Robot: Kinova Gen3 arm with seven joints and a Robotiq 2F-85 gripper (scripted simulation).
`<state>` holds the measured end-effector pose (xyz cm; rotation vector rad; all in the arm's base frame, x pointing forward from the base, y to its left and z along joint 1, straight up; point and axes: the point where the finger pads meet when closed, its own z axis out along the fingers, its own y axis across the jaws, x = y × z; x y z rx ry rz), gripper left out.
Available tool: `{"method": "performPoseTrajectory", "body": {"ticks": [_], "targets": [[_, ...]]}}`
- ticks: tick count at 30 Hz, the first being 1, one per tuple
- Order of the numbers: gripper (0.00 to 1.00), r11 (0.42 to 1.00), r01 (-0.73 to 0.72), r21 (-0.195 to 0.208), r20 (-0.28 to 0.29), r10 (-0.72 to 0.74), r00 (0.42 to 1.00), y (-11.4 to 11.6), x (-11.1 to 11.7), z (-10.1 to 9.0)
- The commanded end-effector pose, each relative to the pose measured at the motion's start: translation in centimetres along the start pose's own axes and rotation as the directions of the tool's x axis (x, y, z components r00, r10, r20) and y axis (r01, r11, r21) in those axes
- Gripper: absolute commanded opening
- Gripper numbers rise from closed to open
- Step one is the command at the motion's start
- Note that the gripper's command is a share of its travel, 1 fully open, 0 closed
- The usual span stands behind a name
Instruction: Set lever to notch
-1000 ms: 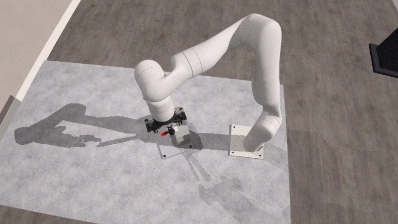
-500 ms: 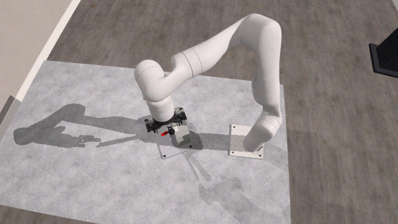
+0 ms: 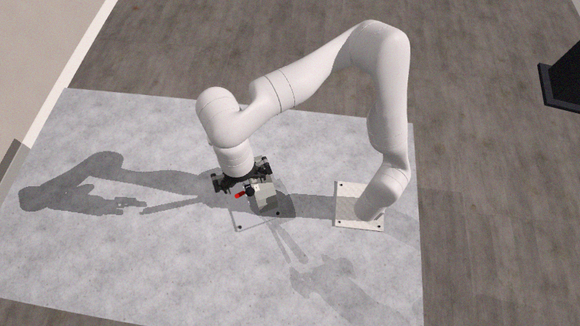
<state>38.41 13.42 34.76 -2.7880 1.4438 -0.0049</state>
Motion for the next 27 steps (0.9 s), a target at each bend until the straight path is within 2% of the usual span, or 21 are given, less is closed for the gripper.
{"method": "performPoseTrajectory", "body": {"ticks": [1, 27], "targets": [[0.99, 1.0, 0.0, 0.001, -0.001, 0.0, 1.0, -0.02, -0.01, -0.05], [0.99, 1.0, 0.0, 0.001, -0.001, 0.0, 1.0, -0.02, -0.01, 0.54]]}}
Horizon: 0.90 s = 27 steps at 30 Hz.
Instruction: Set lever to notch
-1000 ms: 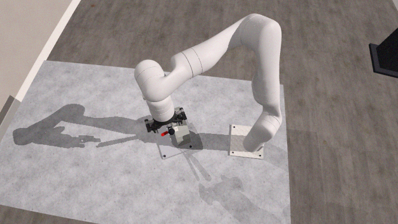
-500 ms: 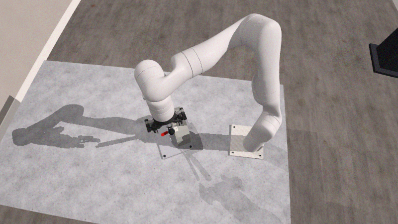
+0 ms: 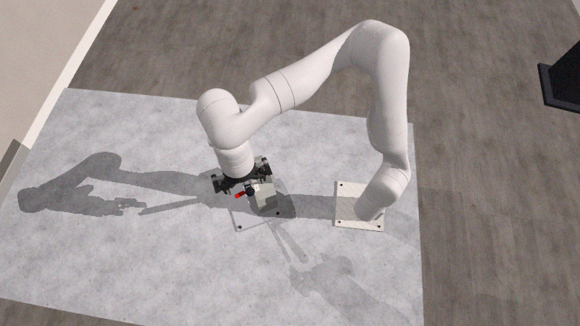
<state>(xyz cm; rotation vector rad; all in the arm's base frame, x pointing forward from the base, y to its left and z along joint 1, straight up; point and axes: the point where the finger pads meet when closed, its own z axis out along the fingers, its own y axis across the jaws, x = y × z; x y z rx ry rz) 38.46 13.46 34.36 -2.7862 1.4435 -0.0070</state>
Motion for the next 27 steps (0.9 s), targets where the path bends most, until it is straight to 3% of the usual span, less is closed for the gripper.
{"method": "performPoseTrajectory", "body": {"ticks": [1, 27], "targets": [[0.99, 1.0, 0.0, -0.001, 0.0, 0.0, 1.0, 0.0, 0.0, 0.2], [0.99, 1.0, 0.0, -0.001, 0.0, 0.0, 1.0, 0.0, 0.0, 4.9]]}}
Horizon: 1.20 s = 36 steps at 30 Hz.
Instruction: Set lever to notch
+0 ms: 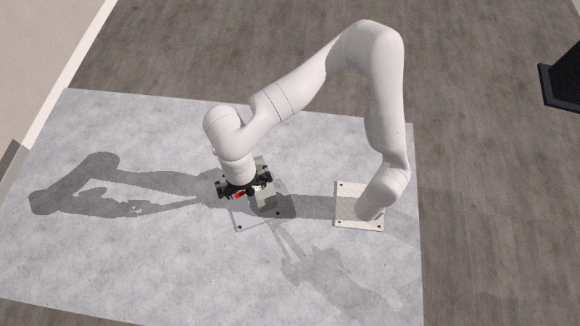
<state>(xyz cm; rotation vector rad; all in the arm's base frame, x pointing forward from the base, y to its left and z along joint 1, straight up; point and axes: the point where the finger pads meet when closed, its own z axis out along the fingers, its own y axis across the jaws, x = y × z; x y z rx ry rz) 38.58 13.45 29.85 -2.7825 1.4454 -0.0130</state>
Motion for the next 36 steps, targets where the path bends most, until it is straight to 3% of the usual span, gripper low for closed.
{"method": "performPoseTrajectory", "body": {"ticks": [1, 16, 36], "targets": [[0.99, 1.0, 0.003, -0.005, 0.002, -0.002, 1.0, 0.1, -0.1, 0.6], [0.99, 1.0, 0.003, -0.005, 0.002, -0.002, 1.0, 0.1, -0.1, 2.0], [0.99, 1.0, 0.003, -0.005, 0.002, -0.002, 1.0, 0.1, -0.1, 2.1]]}}
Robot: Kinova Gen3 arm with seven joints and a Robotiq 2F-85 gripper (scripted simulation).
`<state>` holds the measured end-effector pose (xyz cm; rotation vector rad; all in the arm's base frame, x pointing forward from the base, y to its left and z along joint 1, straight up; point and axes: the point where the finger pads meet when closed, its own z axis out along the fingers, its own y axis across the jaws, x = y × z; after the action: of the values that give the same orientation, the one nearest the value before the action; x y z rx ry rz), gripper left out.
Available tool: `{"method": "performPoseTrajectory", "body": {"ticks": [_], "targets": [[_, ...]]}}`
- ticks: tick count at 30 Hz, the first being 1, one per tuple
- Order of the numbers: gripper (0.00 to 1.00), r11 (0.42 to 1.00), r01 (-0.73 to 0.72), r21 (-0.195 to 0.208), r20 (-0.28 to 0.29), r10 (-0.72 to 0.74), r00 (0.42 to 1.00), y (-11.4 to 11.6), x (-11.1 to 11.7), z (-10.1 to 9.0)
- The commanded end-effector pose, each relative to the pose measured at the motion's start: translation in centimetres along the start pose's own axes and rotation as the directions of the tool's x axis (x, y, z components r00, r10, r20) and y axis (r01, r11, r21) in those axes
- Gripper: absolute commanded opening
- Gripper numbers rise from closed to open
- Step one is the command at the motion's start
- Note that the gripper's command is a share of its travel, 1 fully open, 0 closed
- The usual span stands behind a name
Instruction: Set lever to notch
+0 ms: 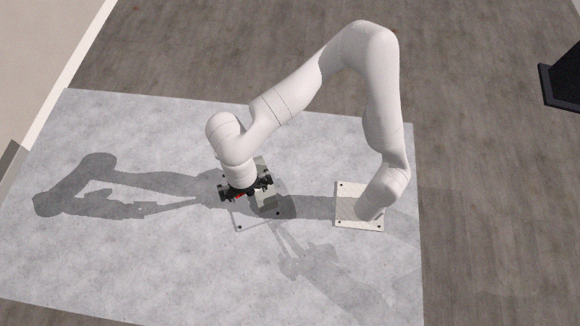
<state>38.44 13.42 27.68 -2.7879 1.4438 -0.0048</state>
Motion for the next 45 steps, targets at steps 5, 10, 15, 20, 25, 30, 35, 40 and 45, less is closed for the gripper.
{"method": "performPoseTrajectory", "body": {"ticks": [5, 10, 15, 20, 25, 30, 35, 40, 45], "targets": [[0.99, 1.0, 0.0, 0.001, -0.001, 0.0, 1.0, -0.03, 0.0, -0.05], [0.99, 1.0, 0.0, 0.001, -0.001, 0.0, 1.0, -0.03, 0.0, -0.05], [0.99, 1.0, 0.0, 0.001, -0.001, 0.0, 1.0, -0.03, 0.0, -0.05], [0.99, 1.0, 0.0, 0.001, -0.001, 0.0, 1.0, -0.03, 0.0, -0.05], [0.0, 1.0, 0.0, 0.001, -0.001, 0.0, 1.0, -0.03, 0.0, -0.05], [0.0, 1.0, 0.0, 0.001, -0.001, 0.0, 1.0, -0.03, 0.0, -0.05], [0.0, 1.0, 0.0, 0.001, -0.001, 0.0, 1.0, -0.03, 0.0, -0.05], [0.0, 1.0, 0.0, 0.001, -0.001, 0.0, 1.0, -0.03, 0.0, -0.05], [0.0, 1.0, 0.0, 0.001, -0.001, 0.0, 1.0, -0.03, 0.0, -0.05]]}}
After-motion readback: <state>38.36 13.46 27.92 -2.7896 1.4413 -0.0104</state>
